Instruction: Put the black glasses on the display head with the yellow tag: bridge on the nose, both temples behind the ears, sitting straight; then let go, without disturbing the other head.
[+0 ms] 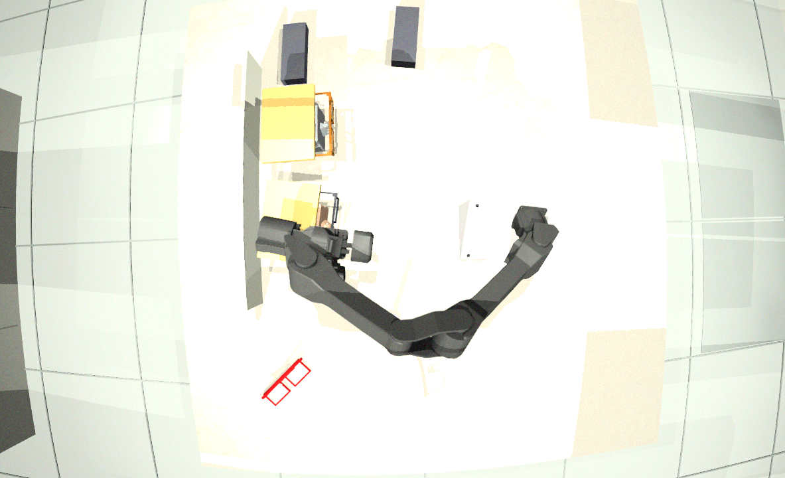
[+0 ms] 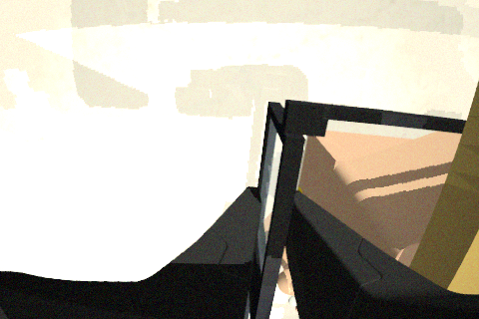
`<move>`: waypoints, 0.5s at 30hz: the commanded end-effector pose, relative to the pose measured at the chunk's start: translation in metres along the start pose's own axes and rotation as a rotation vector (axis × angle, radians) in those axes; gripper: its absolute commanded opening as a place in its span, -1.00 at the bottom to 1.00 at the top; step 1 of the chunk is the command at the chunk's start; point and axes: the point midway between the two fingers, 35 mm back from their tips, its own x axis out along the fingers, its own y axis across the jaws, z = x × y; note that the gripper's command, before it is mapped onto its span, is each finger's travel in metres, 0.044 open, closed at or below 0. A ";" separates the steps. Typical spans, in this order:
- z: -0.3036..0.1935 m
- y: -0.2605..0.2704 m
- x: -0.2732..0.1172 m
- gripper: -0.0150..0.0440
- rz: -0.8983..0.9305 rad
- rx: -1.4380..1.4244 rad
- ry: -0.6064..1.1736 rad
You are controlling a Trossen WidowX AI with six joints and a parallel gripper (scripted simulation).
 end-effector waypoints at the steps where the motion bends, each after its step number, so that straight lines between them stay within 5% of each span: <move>1: 0.000 0.000 0.000 -0.13 0.000 0.000 0.000; 15: -0.001 0.001 -0.032 -0.13 0.023 0.005 0.006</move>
